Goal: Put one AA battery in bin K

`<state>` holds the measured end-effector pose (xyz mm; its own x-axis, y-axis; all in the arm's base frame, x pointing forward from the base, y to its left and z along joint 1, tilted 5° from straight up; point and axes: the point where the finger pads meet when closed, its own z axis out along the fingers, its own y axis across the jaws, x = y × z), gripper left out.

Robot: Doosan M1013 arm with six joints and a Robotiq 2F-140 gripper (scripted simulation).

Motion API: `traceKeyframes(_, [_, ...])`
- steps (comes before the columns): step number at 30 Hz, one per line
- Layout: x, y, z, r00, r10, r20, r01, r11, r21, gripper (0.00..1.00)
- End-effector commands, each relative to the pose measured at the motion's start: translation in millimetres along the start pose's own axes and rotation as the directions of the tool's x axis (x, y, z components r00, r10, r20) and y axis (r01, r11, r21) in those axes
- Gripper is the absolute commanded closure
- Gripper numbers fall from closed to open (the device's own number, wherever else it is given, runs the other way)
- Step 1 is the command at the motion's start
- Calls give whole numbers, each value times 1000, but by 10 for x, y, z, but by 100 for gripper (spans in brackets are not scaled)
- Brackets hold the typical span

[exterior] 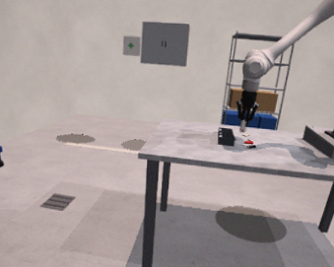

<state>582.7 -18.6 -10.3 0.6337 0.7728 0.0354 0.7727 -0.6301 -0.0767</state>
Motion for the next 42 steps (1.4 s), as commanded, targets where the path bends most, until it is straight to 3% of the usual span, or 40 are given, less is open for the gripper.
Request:
traceKeyframes(1, [0,0,-41,1000,0,0,0,1000,0,95])
traceKeyframes(14, [0,0,-103,1000,0,0,0,1000,0,95])
traceKeyframes(20, [-23,239,-103,1000,0,0,0,1000,0,95])
traceKeyframes(26, [-59,597,-103,961,-276,1,276,961,0,95])
traceKeyframes(32, [-94,955,-103,867,-499,4,499,867,-1,95])
traceKeyframes(34, [-94,955,-103,867,-499,4,499,867,-1,95])
traceKeyframes(35, [-100,1015,-103,834,-551,0,551,834,0,95])
traceKeyframes(42, [-108,1117,-103,834,-551,0,551,834,0,95])
